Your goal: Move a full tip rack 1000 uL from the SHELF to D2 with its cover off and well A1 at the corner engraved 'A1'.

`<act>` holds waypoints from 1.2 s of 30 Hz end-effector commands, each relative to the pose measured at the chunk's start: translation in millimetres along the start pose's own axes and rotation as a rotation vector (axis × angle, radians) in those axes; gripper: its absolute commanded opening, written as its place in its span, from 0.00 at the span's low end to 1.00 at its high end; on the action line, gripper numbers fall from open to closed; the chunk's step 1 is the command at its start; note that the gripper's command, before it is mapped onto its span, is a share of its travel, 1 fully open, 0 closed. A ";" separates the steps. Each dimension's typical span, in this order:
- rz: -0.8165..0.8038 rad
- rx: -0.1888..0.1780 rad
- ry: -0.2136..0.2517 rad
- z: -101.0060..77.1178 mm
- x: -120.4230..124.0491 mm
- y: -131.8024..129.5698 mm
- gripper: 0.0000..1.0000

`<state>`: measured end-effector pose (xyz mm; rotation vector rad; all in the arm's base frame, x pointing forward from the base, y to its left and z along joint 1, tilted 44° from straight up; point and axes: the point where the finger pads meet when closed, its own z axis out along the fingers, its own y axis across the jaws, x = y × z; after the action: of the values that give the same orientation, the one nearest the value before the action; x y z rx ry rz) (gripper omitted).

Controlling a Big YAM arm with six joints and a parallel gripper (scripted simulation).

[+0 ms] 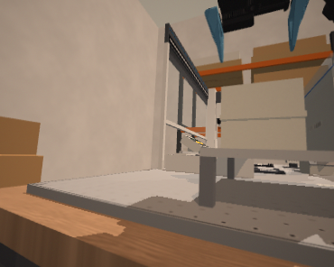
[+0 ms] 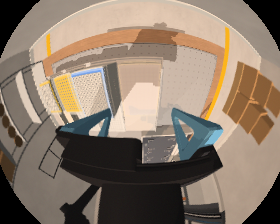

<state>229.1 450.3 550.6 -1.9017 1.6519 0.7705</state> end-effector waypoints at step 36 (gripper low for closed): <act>0.348 0.025 -0.035 -35.9 85.5 11.3 1.00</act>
<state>226.0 377.6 507.7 -1.6918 1.9489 0.8869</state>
